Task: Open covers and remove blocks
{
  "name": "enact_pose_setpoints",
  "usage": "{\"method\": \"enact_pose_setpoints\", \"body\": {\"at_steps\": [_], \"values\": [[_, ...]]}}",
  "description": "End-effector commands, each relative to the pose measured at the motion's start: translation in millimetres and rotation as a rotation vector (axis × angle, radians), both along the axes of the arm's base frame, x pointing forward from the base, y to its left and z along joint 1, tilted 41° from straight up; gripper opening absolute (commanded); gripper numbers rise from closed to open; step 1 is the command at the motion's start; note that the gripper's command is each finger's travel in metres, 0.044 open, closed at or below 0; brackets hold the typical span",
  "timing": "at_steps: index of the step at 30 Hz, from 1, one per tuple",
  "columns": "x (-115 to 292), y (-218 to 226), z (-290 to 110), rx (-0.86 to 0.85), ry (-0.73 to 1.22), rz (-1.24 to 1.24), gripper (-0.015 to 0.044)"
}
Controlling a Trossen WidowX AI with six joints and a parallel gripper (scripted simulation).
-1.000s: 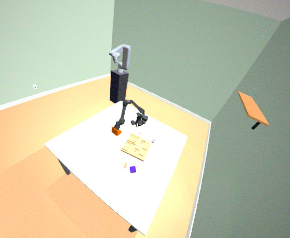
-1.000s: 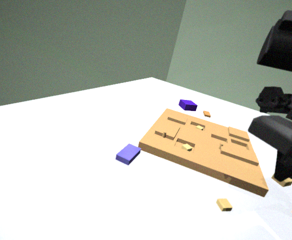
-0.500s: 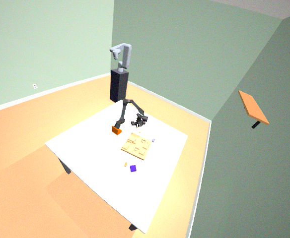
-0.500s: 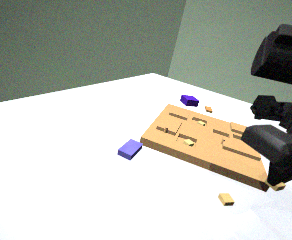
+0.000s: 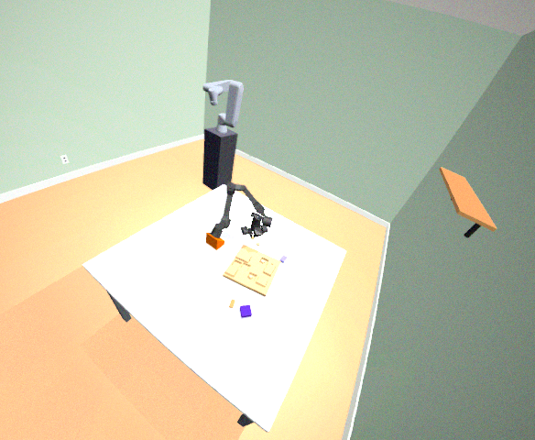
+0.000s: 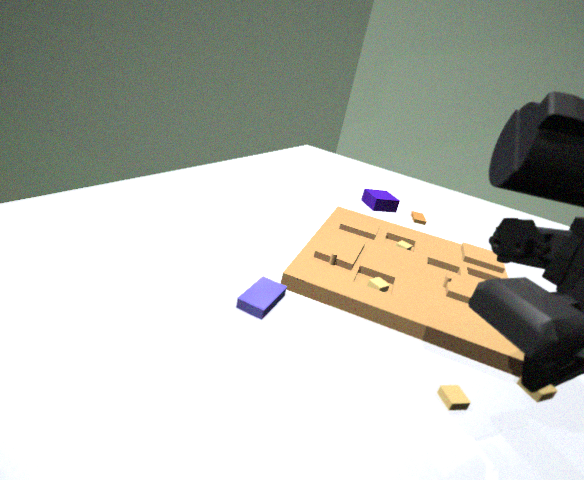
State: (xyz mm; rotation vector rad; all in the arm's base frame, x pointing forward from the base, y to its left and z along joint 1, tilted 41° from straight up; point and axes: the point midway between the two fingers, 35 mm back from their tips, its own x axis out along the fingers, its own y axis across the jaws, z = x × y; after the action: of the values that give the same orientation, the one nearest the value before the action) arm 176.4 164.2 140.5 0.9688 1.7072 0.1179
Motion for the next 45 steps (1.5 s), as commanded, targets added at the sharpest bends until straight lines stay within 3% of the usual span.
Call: {"method": "enact_pose_setpoints", "body": {"at_steps": [1,26,39,45], "values": [[-0.9,3.5,-6.4,-0.004,0.004,-0.005,0.008],[-9.5,29.3,-33.0,0.011,0.006,-0.007,0.008],[-8.5,27.9,-29.0,0.014,0.003,-0.001,0.0421],[-5.3,16.5,-17.5,0.008,0.003,-0.001,0.044]]}}
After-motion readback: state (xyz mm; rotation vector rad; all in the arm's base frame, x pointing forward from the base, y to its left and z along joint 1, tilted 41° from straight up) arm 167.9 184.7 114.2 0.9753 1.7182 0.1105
